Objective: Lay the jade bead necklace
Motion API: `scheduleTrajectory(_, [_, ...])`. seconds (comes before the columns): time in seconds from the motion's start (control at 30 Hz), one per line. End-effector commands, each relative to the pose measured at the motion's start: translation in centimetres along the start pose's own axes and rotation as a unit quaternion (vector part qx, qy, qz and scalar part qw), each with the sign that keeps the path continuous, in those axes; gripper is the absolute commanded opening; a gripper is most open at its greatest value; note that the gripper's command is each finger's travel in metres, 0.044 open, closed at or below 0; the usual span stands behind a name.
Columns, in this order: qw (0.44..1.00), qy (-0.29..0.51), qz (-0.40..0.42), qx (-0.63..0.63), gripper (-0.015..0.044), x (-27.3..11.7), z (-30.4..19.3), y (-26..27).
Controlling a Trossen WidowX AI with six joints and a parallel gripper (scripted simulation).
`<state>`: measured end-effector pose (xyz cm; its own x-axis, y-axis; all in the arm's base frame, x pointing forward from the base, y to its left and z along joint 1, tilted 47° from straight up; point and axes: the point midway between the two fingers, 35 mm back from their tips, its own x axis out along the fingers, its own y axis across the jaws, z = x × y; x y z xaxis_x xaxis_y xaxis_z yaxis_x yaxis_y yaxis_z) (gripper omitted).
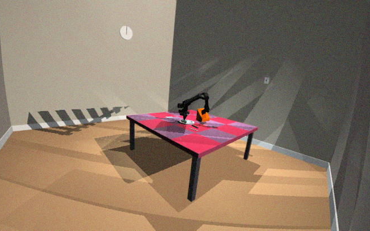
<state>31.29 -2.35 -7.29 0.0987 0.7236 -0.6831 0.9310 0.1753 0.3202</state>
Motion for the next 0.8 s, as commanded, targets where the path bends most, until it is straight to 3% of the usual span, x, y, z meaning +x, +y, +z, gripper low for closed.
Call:
scheduleTrajectory(0.0, [1.000, -0.001, -0.001, 0.003, 0.0000, -0.03, 0.29, -0.99])
scheduleTrajectory(0.77, [1.000, -0.001, -0.001, 0.003, 0.0000, 0.74, 0.29, -1.03])
